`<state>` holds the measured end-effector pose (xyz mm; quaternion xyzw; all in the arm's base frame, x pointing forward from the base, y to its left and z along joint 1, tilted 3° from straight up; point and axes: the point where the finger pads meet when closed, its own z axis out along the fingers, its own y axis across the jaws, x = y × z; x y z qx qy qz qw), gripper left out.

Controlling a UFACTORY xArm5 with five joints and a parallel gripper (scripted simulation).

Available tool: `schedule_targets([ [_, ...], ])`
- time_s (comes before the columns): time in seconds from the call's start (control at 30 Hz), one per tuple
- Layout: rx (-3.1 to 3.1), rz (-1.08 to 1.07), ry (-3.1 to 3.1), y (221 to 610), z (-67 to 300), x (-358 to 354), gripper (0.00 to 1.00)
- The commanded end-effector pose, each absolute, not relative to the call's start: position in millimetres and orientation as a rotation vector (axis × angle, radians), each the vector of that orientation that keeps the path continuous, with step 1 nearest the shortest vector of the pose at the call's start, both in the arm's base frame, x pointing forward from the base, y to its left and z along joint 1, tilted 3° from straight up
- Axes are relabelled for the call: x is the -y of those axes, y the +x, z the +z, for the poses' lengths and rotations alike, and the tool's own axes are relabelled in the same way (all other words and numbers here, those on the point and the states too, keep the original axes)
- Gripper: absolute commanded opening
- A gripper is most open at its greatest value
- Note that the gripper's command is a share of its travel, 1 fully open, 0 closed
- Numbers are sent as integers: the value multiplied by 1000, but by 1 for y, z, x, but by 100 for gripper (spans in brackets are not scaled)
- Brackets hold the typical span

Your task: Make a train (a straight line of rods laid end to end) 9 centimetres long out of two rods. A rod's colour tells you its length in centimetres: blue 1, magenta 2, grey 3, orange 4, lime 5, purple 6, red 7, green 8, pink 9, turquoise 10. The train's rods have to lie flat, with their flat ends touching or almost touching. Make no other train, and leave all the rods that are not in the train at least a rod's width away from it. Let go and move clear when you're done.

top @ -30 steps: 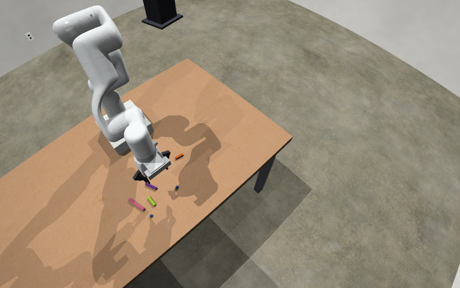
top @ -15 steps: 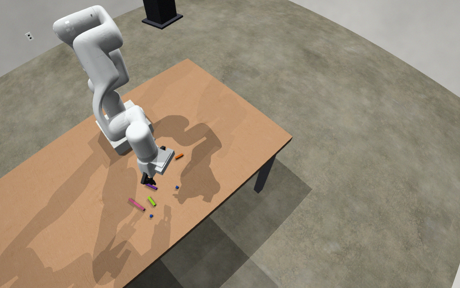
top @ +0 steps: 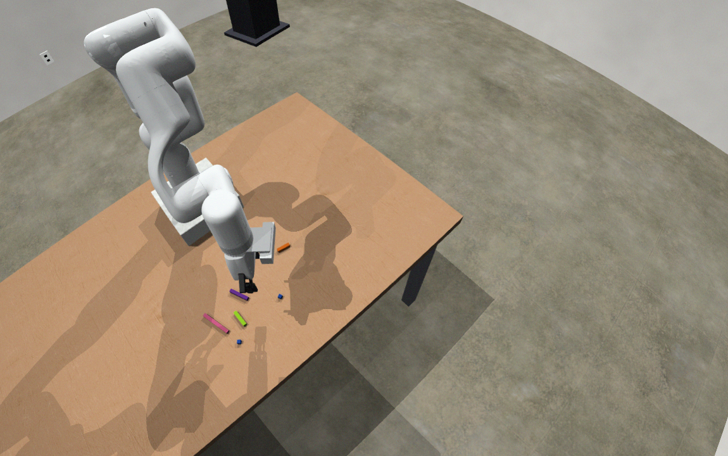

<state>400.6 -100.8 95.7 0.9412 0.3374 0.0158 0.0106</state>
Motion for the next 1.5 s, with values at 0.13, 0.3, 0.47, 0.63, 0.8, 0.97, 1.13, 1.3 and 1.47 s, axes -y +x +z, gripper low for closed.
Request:
schedule_targets([
  [0.13,-1451,47,2756,405,101,98,100],
  [0.3,-1655,44,2636,407,103,96,100],
  [0.47,-1773,42,2556,409,104,95,100],
  [0.63,-1922,40,2445,410,106,94,100],
  [0.8,-1971,39,2405,411,106,94,100],
  [0.97,-1974,39,2402,411,106,94,100],
  [1.13,-1974,39,2402,411,106,94,100],
  [1.3,-1974,39,2402,411,106,94,100],
  [1.47,-1974,39,2402,411,106,94,100],
])
